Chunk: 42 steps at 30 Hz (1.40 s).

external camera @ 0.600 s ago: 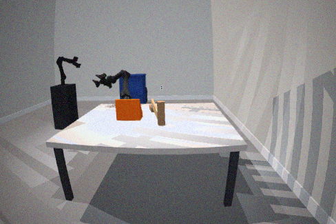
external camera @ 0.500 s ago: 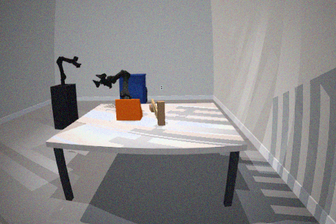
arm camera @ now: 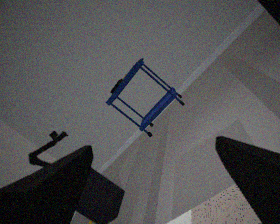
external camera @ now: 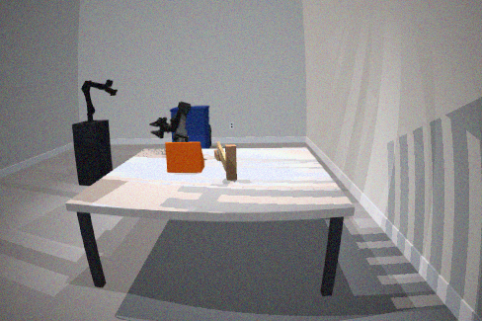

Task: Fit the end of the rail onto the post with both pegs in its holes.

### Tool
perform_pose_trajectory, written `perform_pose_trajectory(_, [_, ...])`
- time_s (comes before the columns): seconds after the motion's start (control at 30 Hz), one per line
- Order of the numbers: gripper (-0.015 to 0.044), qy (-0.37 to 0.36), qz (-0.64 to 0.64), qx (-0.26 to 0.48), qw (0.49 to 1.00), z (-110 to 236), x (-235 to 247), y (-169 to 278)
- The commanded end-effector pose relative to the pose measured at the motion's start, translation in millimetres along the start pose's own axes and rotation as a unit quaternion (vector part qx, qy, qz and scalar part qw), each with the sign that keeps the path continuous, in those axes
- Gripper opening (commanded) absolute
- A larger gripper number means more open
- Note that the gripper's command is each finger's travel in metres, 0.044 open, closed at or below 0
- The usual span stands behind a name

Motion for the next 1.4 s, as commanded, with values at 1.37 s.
perform_pose_trajectory(1.37, [0.044, 0.681, -0.161, 0.375, 0.608, 546.3, 126.2, 157.7])
Point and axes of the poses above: the point midway between the two fingers, 35 mm back from their tips, its own z axis back along the fingers, its own x axis across the jaws, y = z × x, the point moved 1 cm from there along z, back along the fingers, and after that the axes turned 11 degrees about z, right-handed, at the moved point
